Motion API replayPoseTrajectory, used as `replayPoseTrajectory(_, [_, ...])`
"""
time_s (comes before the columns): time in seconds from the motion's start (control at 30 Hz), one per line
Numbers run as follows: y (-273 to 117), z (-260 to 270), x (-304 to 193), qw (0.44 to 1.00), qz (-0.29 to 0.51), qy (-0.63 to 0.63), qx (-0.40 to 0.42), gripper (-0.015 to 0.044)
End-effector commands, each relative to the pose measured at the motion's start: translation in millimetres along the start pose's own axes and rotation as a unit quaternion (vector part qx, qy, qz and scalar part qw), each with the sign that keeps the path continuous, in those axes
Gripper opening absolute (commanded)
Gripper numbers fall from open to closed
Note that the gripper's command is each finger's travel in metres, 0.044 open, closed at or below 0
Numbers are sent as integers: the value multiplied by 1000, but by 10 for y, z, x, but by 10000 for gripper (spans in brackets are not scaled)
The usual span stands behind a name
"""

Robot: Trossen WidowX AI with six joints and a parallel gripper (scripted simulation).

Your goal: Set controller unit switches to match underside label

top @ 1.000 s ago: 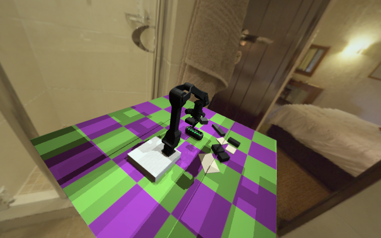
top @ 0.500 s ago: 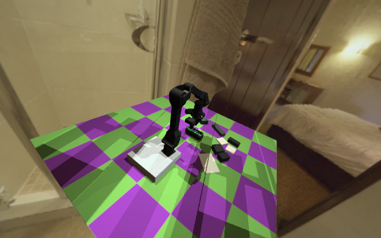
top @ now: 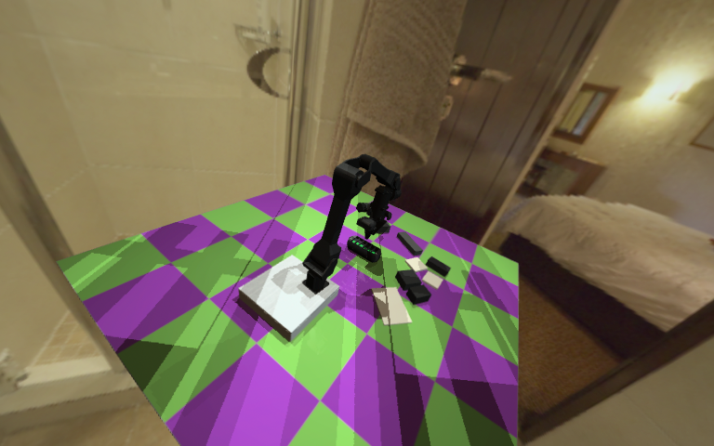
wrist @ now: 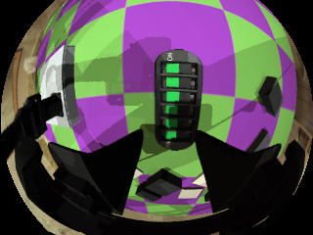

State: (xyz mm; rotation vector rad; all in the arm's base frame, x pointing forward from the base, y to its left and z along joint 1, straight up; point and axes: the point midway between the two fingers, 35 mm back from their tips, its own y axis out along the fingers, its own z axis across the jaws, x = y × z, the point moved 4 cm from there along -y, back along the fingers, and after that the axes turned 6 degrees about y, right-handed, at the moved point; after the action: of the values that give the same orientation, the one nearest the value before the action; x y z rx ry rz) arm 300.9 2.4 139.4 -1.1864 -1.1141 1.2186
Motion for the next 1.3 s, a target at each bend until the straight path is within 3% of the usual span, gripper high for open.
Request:
replayPoseTrajectory(0.0, [85, -283, -84, 1000, 6, 0, 31, 151])
replayPoseTrajectory(0.2, [320, -706, -233, 997, 8, -2, 81, 0])
replayPoseTrajectory(1.27, [755, -851, -265, 996, 9, -4, 93, 0])
